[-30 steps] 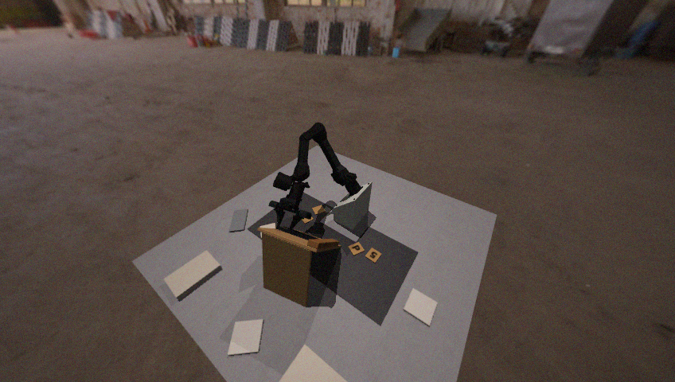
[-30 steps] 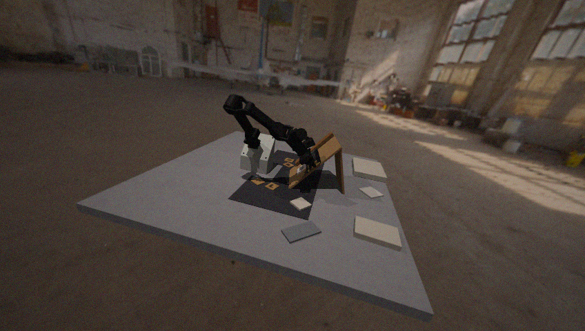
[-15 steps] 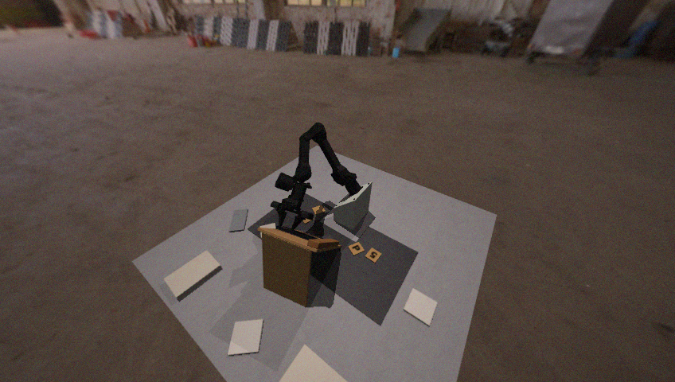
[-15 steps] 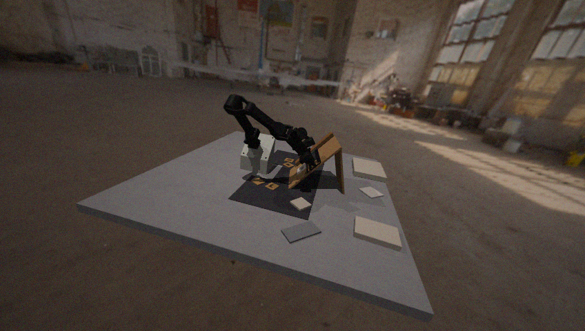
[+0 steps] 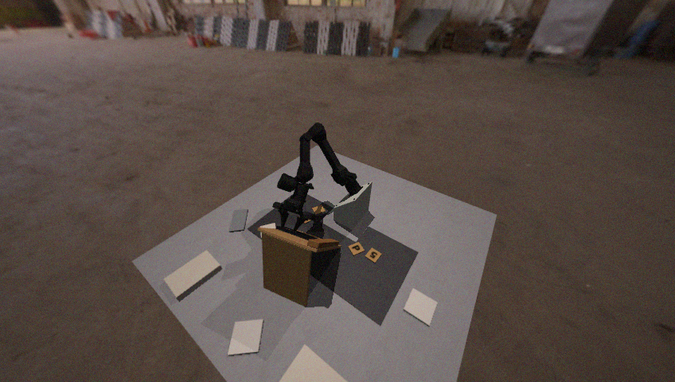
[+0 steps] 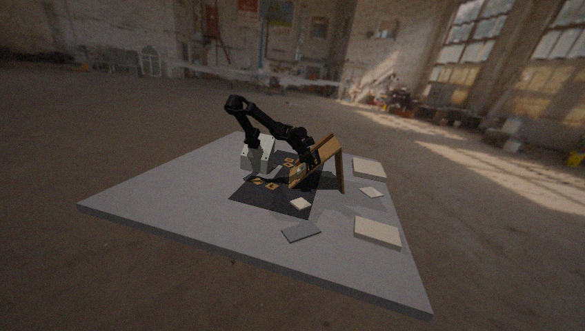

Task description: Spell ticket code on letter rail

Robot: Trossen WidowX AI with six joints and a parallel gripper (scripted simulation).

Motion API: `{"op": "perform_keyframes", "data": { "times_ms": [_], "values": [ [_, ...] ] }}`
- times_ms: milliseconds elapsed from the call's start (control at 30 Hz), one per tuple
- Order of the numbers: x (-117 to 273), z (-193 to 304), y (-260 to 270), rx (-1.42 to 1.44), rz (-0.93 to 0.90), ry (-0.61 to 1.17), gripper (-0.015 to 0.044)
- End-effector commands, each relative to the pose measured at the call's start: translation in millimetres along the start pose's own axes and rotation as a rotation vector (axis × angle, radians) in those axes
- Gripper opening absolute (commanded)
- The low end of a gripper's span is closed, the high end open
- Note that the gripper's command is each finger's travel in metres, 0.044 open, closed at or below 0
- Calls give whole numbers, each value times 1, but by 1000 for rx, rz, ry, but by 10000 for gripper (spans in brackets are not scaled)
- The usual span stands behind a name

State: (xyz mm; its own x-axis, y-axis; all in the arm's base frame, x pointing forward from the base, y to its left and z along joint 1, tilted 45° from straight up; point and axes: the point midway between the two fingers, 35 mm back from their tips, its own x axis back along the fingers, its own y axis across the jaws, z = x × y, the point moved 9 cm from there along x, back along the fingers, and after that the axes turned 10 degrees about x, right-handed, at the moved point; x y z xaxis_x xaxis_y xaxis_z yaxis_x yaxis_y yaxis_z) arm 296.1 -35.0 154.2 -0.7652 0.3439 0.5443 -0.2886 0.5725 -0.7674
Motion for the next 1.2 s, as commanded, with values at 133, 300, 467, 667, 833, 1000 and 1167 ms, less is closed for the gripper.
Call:
{"op": "perform_keyframes", "data": {
  "times_ms": [133,300,467,667,833,1000,1167],
  "values": [
    [0,0,8,-4,-4,4,0],
    [0,0,11,-4,-4,4,0],
    [0,-1,15,-4,-4,4,0],
    [0,-2,20,-4,-5,4,0],
    [0,-2,23,-4,-5,4,0],
    [0,-3,27,-5,-5,4,0],
    [0,-4,30,-5,-5,4,0]
  ]
}}
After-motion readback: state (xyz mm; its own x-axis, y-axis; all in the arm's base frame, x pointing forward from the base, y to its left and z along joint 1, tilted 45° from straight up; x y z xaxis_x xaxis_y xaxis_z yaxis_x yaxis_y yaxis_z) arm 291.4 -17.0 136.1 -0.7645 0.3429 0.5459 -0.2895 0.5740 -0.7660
